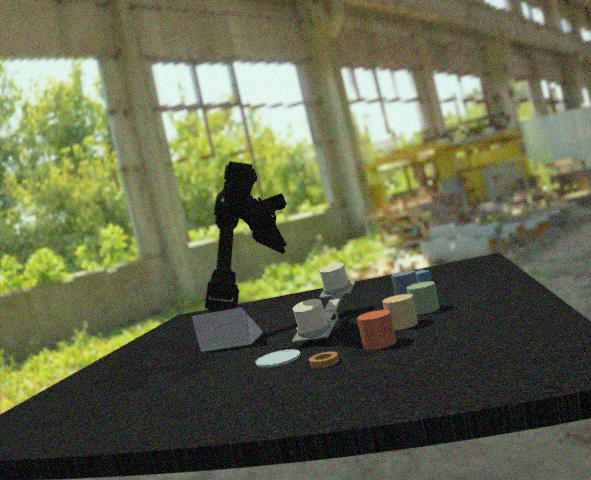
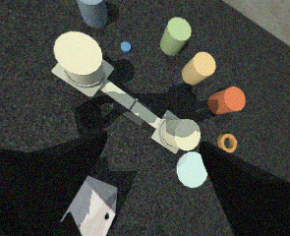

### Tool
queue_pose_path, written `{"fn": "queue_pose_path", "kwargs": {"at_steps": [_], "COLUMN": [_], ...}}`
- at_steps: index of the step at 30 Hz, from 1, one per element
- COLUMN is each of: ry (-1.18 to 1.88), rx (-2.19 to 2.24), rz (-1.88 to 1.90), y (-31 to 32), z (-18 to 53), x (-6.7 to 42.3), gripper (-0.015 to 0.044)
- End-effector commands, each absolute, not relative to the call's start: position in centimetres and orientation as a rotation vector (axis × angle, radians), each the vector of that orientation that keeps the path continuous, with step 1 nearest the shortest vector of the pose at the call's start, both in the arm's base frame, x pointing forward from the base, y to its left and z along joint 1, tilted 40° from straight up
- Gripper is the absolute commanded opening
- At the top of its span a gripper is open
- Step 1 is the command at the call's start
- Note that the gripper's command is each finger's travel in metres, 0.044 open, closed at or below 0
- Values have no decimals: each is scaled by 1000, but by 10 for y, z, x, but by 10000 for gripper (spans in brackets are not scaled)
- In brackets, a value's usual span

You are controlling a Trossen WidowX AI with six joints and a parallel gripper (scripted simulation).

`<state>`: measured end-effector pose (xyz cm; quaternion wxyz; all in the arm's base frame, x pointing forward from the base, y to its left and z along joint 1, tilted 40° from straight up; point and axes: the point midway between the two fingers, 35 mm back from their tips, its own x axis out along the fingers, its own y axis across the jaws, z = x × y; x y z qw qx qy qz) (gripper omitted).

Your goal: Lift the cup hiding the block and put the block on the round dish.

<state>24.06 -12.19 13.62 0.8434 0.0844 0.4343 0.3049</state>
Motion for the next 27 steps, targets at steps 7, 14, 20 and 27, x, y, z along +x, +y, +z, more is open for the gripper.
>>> {"fn": "queue_pose_path", "kwargs": {"at_steps": [7, 14, 20, 27], "ry": [918, 893, 856, 794], "rx": [-77, -253, -396, -550], "rz": [865, 1037, 1187, 1361], "y": [-130, -133, -134, -132], "z": [108, 83, 59, 30], "x": [263, 279, 292, 304], "gripper": [440, 440, 440, 440]}}
